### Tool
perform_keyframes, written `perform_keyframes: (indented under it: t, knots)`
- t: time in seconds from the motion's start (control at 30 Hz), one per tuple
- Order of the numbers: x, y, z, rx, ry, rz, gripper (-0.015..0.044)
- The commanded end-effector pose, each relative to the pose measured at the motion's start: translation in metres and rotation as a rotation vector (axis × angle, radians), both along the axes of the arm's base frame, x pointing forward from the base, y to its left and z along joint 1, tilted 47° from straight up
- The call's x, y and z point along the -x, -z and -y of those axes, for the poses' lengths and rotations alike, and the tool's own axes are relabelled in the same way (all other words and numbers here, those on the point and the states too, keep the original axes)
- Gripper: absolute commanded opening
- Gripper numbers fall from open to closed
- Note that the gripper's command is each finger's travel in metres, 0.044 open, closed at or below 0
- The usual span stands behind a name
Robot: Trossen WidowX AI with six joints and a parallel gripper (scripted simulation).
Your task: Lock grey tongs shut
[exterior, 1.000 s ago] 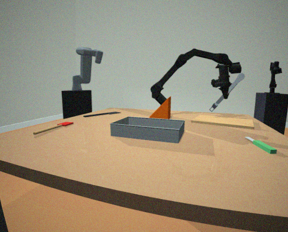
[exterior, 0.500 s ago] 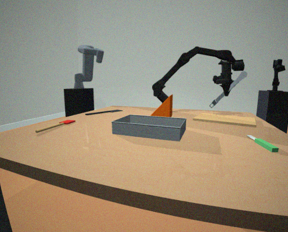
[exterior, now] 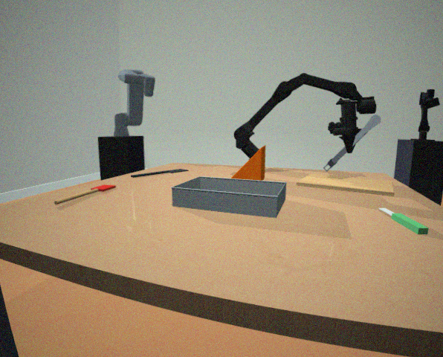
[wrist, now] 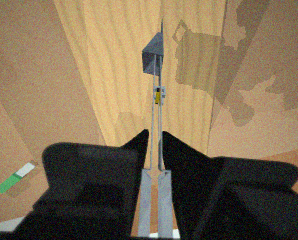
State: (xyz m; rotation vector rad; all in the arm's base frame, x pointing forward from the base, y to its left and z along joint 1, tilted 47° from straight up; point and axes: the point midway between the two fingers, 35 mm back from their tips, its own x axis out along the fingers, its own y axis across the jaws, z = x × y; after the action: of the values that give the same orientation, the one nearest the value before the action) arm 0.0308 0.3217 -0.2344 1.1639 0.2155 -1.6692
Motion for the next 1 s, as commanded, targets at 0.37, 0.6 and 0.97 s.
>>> perform_keyframes:
  t: [0.37,0.6,0.97]
  knots:
    - [0.001,0.018,0.017,-0.013,0.006,-0.013,-0.015]
    - [0.001,0.027,0.025,-0.021,0.01,-0.016,-0.015]
    - [0.002,0.039,0.038,-0.034,0.015,-0.022,-0.015]
